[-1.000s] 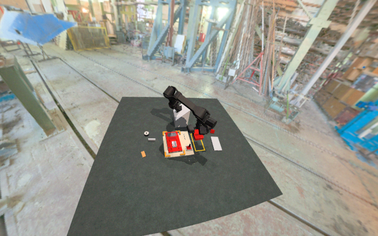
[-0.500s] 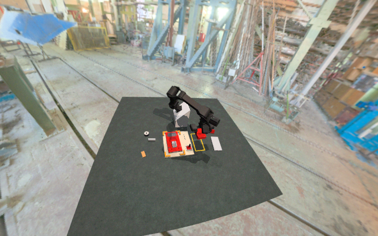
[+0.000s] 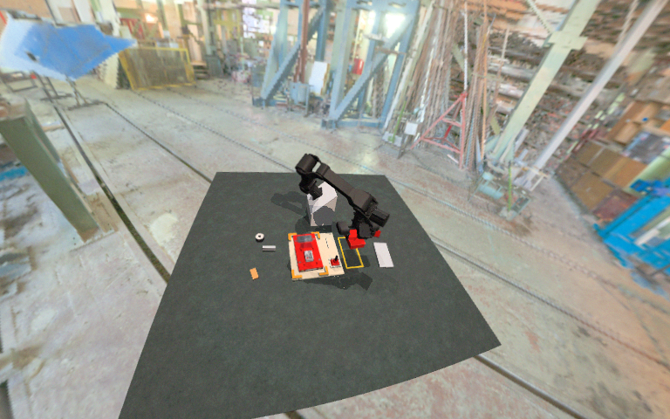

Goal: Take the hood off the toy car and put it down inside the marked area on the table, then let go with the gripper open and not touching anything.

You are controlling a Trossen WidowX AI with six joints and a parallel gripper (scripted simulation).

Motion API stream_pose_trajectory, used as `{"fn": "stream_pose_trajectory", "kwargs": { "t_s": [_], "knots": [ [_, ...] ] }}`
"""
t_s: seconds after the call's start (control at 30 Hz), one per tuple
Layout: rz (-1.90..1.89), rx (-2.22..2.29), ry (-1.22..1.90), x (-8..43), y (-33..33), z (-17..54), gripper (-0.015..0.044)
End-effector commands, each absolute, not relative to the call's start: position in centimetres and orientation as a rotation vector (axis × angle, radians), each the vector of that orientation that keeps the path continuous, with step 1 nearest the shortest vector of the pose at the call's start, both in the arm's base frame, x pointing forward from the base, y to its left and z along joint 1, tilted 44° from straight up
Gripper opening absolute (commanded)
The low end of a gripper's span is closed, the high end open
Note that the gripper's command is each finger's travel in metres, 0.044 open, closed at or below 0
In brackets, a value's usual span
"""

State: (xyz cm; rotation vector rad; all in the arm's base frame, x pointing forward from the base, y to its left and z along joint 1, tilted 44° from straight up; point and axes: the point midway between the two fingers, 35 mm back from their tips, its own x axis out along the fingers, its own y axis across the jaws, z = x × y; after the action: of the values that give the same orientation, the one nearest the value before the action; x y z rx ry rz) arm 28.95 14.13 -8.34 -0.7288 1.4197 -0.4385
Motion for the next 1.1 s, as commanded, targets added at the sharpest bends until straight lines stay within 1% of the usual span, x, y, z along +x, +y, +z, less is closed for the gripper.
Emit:
{"fn": "stream_pose_trajectory", "kwargs": {
  "t_s": [0.0,1.07],
  "knots": [
    [-0.435,-0.734,1.417,29.0,14.0,-8.5,0.0000],
    [-0.434,-0.734,1.417,29.4,12.8,-9.9,0.0000]
  ]
}}
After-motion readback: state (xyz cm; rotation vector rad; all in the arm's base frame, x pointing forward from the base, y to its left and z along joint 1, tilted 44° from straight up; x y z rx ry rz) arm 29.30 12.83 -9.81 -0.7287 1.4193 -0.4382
